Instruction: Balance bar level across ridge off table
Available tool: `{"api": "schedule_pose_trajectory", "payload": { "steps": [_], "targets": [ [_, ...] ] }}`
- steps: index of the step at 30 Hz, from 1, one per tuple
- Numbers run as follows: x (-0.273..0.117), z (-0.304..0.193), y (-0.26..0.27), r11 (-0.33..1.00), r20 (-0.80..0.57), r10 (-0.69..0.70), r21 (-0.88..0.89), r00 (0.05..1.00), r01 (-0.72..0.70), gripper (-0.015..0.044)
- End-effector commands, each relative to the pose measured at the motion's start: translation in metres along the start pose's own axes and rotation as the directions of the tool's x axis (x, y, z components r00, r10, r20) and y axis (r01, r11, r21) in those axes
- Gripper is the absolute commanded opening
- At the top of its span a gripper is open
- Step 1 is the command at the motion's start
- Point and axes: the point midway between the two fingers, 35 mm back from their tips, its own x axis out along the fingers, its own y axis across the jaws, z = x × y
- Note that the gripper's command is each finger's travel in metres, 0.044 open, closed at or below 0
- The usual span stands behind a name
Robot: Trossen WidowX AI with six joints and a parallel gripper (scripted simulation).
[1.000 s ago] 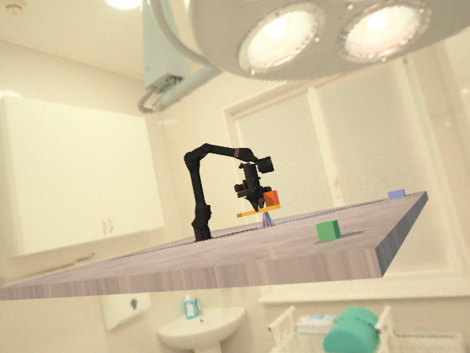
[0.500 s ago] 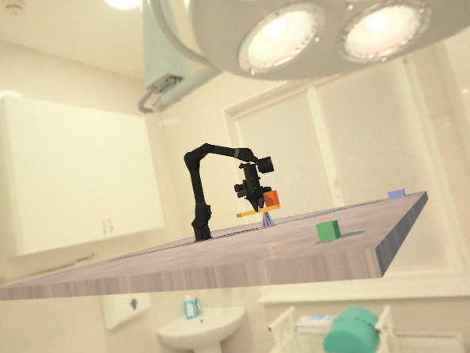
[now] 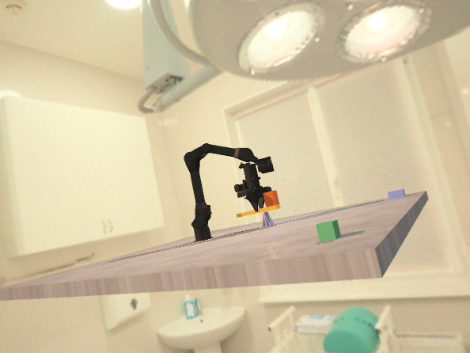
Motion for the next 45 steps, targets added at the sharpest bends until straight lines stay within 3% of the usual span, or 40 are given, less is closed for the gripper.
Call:
{"api": "schedule_pose_trajectory", "payload": {
  "steps": [1,41,45],
  "targets": [
    [-0.0015,-0.0005,-0.0005,1.000,-0.002,-0.002,-0.002,1.000,0.002,0.0000],
    [-0.0001,0.0001,0.0001,1.000,0.001,0.000,0.000,1.000,0.000,0.0000],
    [-0.0001,0.0001,0.0001,1.000,0.001,0.000,0.000,1.000,0.000,0.0105]
  ]
}}
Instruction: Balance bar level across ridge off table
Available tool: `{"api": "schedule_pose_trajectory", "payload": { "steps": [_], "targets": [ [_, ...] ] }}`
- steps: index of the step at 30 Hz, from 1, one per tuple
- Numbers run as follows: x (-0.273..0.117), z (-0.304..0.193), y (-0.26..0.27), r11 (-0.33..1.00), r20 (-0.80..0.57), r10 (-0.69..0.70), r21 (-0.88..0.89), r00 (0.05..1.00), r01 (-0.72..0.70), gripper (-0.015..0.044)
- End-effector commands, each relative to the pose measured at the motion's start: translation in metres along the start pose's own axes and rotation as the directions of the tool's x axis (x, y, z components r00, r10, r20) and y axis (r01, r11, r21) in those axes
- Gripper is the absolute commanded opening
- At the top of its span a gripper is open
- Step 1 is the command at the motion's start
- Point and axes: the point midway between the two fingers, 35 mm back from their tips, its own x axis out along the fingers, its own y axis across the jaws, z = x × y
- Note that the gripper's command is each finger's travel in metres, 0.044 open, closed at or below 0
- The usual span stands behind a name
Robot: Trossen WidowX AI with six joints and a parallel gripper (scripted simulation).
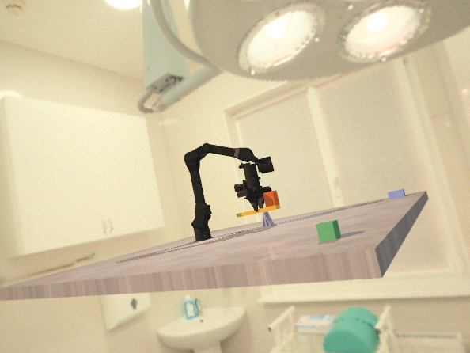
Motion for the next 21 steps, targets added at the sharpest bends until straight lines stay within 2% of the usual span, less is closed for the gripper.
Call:
{"api": "schedule_pose_trajectory", "payload": {
  "steps": [1,3,21],
  "targets": [
    [0.0000,0.0000,0.0000,1.000,0.000,0.000,0.000,1.000,0.000,0.0131],
    [0.0000,0.0000,0.0000,1.000,0.000,0.000,0.000,1.000,0.000,0.0167],
    [0.0000,0.0000,0.0000,1.000,0.000,0.000,0.000,1.000,0.000,0.0168]
  ]
}}
